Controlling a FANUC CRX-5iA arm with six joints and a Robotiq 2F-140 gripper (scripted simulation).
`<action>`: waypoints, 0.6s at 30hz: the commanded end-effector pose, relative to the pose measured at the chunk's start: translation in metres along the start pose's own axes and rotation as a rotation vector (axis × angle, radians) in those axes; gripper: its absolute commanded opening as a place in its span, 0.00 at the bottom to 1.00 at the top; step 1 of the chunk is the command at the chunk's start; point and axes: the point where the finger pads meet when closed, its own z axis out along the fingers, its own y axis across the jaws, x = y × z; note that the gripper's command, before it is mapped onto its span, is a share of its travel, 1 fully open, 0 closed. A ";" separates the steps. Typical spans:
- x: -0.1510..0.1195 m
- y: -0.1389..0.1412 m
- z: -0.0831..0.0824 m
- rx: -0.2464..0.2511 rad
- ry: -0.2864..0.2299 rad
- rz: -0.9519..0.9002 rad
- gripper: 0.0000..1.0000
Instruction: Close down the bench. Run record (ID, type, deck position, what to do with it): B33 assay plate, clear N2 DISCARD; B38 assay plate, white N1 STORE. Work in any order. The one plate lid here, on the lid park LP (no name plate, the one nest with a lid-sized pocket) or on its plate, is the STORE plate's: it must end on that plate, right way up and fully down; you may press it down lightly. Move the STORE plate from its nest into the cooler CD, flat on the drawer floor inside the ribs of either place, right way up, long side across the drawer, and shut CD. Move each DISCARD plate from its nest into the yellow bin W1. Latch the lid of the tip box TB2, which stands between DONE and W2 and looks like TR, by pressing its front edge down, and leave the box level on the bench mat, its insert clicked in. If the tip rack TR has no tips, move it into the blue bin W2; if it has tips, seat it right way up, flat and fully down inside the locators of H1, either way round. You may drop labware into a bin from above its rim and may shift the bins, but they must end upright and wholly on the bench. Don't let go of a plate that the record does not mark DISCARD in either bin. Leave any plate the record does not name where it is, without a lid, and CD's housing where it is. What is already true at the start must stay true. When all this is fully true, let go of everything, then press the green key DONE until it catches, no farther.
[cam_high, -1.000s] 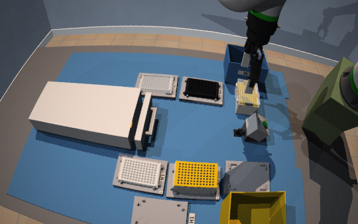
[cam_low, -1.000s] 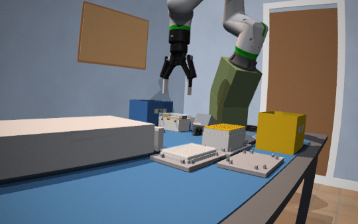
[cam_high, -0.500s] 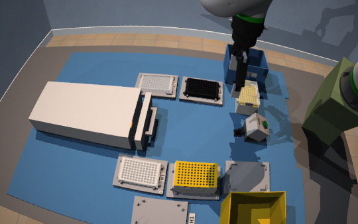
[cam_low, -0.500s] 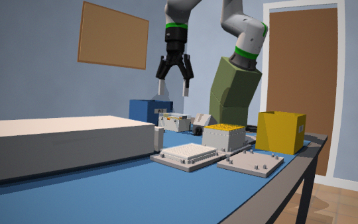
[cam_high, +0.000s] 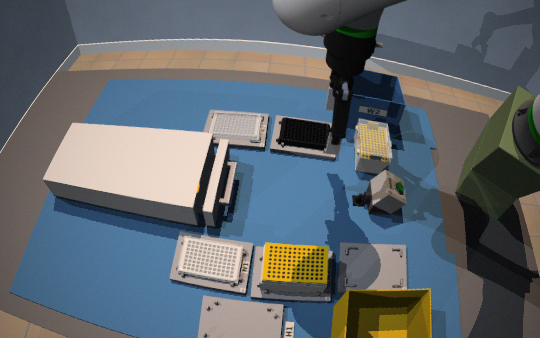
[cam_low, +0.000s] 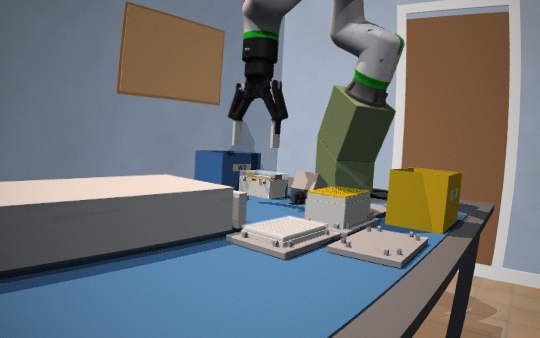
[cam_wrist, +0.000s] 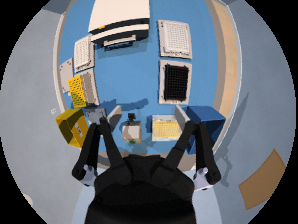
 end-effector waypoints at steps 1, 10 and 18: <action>0.014 -0.006 0.002 -0.001 0.000 0.000 0.87; 0.039 -0.017 0.005 -0.001 0.000 0.000 0.87; 0.068 -0.030 0.008 -0.001 0.000 0.000 0.87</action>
